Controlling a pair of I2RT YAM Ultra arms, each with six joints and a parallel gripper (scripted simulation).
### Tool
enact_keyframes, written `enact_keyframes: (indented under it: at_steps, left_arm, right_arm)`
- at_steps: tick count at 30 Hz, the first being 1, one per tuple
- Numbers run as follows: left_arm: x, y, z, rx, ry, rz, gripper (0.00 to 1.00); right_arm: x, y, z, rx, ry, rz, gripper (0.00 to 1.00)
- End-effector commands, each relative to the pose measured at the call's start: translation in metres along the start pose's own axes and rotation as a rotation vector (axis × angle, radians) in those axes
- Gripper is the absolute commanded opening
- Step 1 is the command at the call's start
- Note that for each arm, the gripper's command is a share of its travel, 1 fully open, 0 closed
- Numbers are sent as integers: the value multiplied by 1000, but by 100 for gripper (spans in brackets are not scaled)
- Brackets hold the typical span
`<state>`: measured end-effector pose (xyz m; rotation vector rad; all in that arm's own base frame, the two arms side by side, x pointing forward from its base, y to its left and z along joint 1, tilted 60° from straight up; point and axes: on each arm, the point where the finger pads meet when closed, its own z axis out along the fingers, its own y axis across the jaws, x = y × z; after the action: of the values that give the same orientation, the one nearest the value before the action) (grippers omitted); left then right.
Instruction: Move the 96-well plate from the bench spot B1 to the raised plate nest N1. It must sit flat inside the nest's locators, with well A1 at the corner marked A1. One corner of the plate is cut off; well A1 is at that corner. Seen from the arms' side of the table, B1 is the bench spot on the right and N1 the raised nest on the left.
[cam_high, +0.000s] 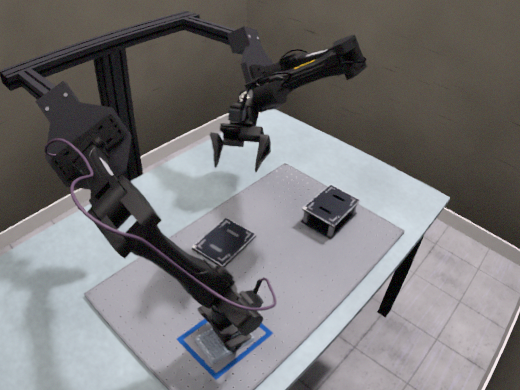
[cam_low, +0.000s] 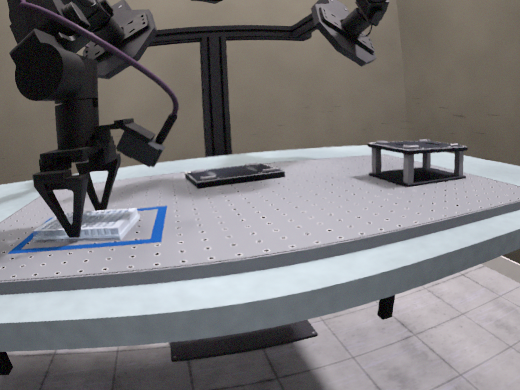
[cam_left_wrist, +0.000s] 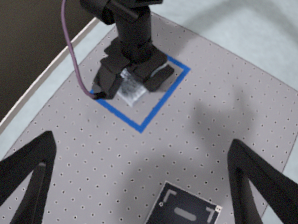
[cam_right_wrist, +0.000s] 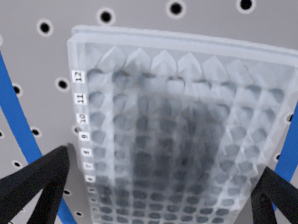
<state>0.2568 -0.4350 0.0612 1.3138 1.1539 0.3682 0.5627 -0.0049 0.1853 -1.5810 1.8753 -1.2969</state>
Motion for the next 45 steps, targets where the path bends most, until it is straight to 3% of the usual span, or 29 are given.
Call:
enact_keyframes:
  at_steps: [1,17,18,19,24,32,38,45]
  left_arm:
    - [-18,-5,-3,7,-43,-6,100]
    - [-18,-5,-3,7,-43,-6,100]
    - [-18,-5,-3,7,-43,-6,100]
    - [-18,-5,-3,7,-43,-6,100]
    - [-18,-5,-3,7,-43,-6,100]
    - [-18,-5,-3,7,-43,-6,100]
    - [-18,-5,-3,7,-43,-6,100]
    - [0,-12,-5,163,-38,152,100]
  right_arm:
    - [-9,-15,-5,34,-38,3,99]
    - [-4,-12,-9,33,-38,3,79]
    - [-4,-10,-8,32,-38,1,67]
    - [-4,-11,-8,37,-37,5,79]
    - [-5,-5,-16,17,-34,0,79]
    - [-1,-4,-61,17,-25,3,79]
    - [-1,-4,-61,17,-25,3,79]
    - [-3,-3,-61,16,-33,3,79]
